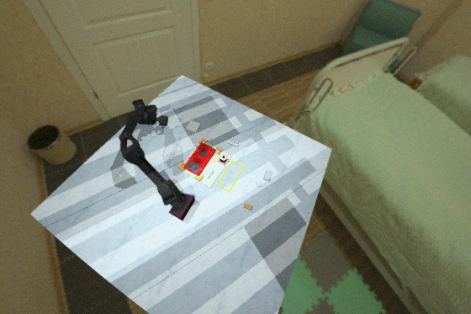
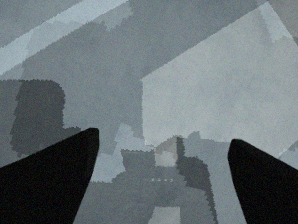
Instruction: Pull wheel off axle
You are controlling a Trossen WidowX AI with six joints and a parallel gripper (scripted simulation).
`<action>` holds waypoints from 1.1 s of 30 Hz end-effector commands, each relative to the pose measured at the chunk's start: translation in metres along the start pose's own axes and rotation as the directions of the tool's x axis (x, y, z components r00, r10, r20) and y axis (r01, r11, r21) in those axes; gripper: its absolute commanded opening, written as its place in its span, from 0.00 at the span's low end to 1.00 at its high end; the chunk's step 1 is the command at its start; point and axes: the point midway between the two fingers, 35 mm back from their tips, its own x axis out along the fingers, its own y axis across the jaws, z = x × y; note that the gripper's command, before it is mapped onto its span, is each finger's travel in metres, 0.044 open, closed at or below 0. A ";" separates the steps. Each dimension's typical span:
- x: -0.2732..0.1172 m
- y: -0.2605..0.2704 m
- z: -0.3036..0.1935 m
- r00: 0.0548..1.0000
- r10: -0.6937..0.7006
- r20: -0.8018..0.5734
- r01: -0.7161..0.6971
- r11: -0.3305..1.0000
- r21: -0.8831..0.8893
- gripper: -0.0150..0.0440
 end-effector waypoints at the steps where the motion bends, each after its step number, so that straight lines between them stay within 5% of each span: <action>1: 0.014 -0.064 0.002 0.992 -0.105 -0.064 0.105 0.994 -0.004 0.76; 18: 0.002 -0.288 -0.029 0.890 -0.260 -0.375 0.289 0.957 0.024 0.76; 33: -0.083 -0.453 -0.124 0.848 0.004 -0.529 0.178 0.939 0.293 0.76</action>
